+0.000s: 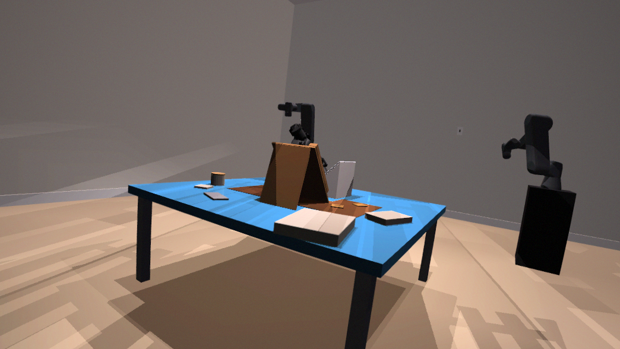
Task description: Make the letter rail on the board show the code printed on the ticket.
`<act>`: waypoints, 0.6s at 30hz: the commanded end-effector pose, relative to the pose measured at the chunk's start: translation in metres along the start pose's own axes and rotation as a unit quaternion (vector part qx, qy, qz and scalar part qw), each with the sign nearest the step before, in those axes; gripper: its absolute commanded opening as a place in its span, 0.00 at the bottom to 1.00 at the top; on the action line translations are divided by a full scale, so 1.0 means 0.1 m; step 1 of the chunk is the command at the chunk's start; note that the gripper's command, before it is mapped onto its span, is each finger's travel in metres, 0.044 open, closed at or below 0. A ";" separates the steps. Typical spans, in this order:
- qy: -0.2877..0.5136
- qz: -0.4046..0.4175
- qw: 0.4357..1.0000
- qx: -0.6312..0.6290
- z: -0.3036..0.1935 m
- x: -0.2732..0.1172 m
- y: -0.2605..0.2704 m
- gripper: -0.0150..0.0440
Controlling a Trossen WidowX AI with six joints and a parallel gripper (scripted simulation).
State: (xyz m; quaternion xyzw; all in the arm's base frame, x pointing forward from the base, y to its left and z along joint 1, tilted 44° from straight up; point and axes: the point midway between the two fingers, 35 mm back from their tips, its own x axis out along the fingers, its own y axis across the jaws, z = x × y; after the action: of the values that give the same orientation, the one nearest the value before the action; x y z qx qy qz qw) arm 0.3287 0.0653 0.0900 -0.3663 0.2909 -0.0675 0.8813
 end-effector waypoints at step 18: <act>0.001 -0.002 1.000 0.001 0.00 0.00 0.13 0.25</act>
State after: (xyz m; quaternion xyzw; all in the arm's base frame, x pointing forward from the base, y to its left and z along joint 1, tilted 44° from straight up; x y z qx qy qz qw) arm 0.3271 0.0734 0.0815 -0.3668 0.2922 -0.0672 0.8807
